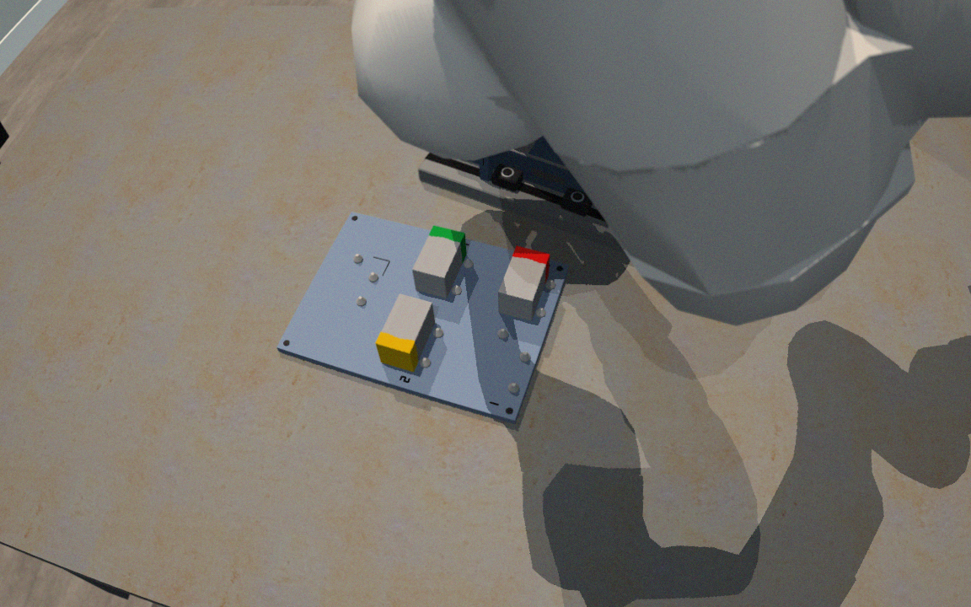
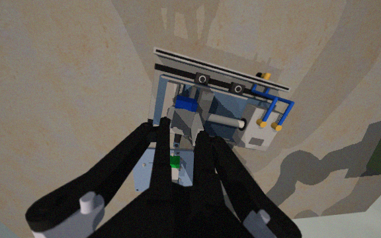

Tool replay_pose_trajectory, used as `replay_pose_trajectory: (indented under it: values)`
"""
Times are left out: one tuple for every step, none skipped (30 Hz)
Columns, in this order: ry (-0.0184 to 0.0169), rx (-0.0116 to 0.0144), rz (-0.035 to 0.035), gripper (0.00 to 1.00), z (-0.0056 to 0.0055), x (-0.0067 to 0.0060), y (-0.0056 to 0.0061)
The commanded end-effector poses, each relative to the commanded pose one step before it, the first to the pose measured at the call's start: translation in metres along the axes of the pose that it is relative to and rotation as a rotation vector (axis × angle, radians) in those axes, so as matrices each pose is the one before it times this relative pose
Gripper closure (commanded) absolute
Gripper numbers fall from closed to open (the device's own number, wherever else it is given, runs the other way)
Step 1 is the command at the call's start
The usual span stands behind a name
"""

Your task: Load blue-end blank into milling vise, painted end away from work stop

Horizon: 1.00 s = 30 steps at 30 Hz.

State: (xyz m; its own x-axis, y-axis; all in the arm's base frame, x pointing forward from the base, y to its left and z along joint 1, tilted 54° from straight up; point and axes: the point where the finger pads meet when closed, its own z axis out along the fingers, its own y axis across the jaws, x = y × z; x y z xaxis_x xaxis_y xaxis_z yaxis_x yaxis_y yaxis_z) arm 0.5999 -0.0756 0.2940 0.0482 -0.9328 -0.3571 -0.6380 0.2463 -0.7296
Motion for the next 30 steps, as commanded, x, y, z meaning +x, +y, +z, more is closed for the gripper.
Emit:
replay_pose_trajectory:
  values:
    - [0.00278,0.00249,0.00533,1.0,-0.00151,-0.00051,-0.00258]
    - [0.0,0.0,0.0,1.0,0.0,0.0,0.0]
    - [0.0,0.0,0.0,1.0,0.0,0.0,0.0]
    - [0.0,0.0,0.0,1.0,0.0,0.0,0.0]
    - [0.0,0.0,0.0,1.0,0.0,0.0,0.0]
    - [0.0,0.0,0.0,1.0,0.0,0.0,0.0]
    - [0.0,0.0,0.0,1.0,0.0,0.0,0.0]
    - [0.0,0.0,0.0,1.0,0.0,0.0,0.0]
    - [-0.00192,-0.00207,-0.00315,1.0,0.00102,0.00042,0.00186]
    - [0.00048,0.00052,0.00079,1.0,-0.00029,-0.00008,-0.00049]
    - [0.00048,0.00052,0.00079,1.0,-0.00029,-0.00008,-0.00049]
    - [0.00048,0.00052,0.00079,1.0,-0.00029,-0.00008,-0.00049]
    - [0.00048,0.00052,0.00079,1.0,-0.00029,-0.00008,-0.00049]
    - [0.0,0.0,0.0,1.0,0.0,0.0,0.0]
    - [0.0,0.0,0.0,1.0,0.0,0.0,0.0]
    - [0.0,0.0,0.0,1.0,0.0,0.0,0.0]
    - [0.0,0.0,0.0,1.0,0.0,0.0,0.0]
    - [0.0,0.0,0.0,1.0,0.0,0.0,0.0]
    - [0.0,0.0,0.0,1.0,0.0,0.0,0.0]
    - [0.0,0.0,0.0,1.0,0.0,0.0,0.0]
    - [0.0,0.0,0.0,1.0,0.0,0.0,0.0]
    - [0.0,0.0,0.0,1.0,0.0,0.0,0.0]
    - [0.0,0.0,0.0,1.0,0.0,0.0,0.0]
    - [0.0,0.0,0.0,1.0,0.0,0.0,0.0]
    - [0.0,0.0,0.0,1.0,0.0,0.0,0.0]
    - [-0.00177,-0.00234,-0.00257,1.0,0.00111,0.00034,0.00194]
    - [0.00044,0.00059,0.00064,1.0,-0.00031,-0.00004,-0.00052]
    - [0.00044,0.00059,0.00064,1.0,-0.00031,-0.00004,-0.00052]
    - [0.00044,0.00059,0.00064,1.0,-0.00031,-0.00004,-0.00052]
    - [0.00044,0.00059,0.00064,1.0,-0.00031,-0.00004,-0.00052]
